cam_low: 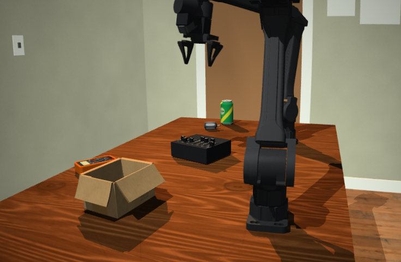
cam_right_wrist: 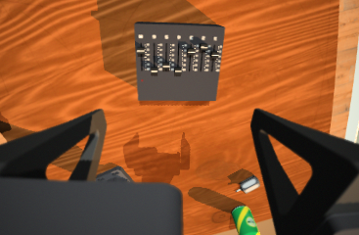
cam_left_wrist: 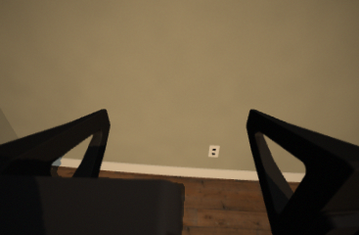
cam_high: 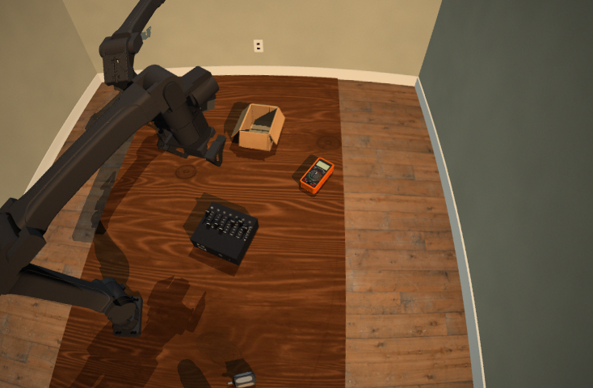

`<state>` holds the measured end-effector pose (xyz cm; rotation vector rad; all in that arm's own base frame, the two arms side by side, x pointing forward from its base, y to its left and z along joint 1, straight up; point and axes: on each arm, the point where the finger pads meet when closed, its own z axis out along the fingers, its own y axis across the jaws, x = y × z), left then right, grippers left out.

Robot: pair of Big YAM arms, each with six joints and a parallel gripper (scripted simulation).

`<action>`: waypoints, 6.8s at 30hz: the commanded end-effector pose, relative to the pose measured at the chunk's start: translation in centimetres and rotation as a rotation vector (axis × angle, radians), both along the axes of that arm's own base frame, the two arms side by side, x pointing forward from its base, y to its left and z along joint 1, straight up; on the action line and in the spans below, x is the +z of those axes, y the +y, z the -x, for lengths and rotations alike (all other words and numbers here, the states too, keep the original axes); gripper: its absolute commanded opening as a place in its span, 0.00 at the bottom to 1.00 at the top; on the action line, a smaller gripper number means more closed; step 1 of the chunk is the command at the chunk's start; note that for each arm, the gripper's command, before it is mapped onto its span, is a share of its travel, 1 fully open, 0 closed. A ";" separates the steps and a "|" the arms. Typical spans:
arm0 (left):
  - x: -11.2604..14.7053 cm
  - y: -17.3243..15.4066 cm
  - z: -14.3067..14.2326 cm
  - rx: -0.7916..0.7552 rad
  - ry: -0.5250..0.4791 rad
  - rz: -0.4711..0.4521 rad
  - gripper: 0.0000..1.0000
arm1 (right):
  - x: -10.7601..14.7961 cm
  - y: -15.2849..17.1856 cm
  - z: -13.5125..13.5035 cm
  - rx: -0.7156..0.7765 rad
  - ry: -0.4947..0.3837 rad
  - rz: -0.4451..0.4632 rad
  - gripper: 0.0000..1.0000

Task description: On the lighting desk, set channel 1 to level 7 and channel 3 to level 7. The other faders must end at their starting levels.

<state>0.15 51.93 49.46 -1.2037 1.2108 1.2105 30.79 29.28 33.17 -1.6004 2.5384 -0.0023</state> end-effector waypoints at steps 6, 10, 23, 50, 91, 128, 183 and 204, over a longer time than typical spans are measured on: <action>0.4 -0.1 0.4 0.010 -0.014 -0.017 1.00 | 0.4 -0.4 -0.1 -0.055 0.004 -0.001 1.00; 0.4 -0.1 0.4 0.010 -0.014 -0.017 1.00 | 0.4 -0.4 -0.1 -0.055 0.004 -0.001 1.00; 0.4 -0.1 0.4 0.010 -0.014 -0.017 1.00 | 0.4 -0.4 -0.1 -0.050 0.003 0.000 1.00; 0.4 -0.1 0.4 0.010 -0.014 -0.017 1.00 | 0.4 -0.4 -0.1 -0.050 0.003 0.000 1.00; 0.4 -0.1 0.4 0.010 -0.014 -0.017 1.00 | -17.2 -2.7 -7.3 0.063 0.068 0.045 1.00; 0.4 -0.1 0.4 0.010 -0.014 -0.017 1.00 | -21.8 -3.4 -8.7 -0.054 0.108 0.062 0.00; 0.4 -0.1 0.4 0.010 -0.014 -0.017 1.00 | -25.0 -3.5 -8.4 -0.053 0.115 0.067 0.00; 0.4 -0.1 0.4 0.010 -0.014 -0.017 1.00 | -25.0 -3.4 -8.6 -0.053 0.113 0.065 0.00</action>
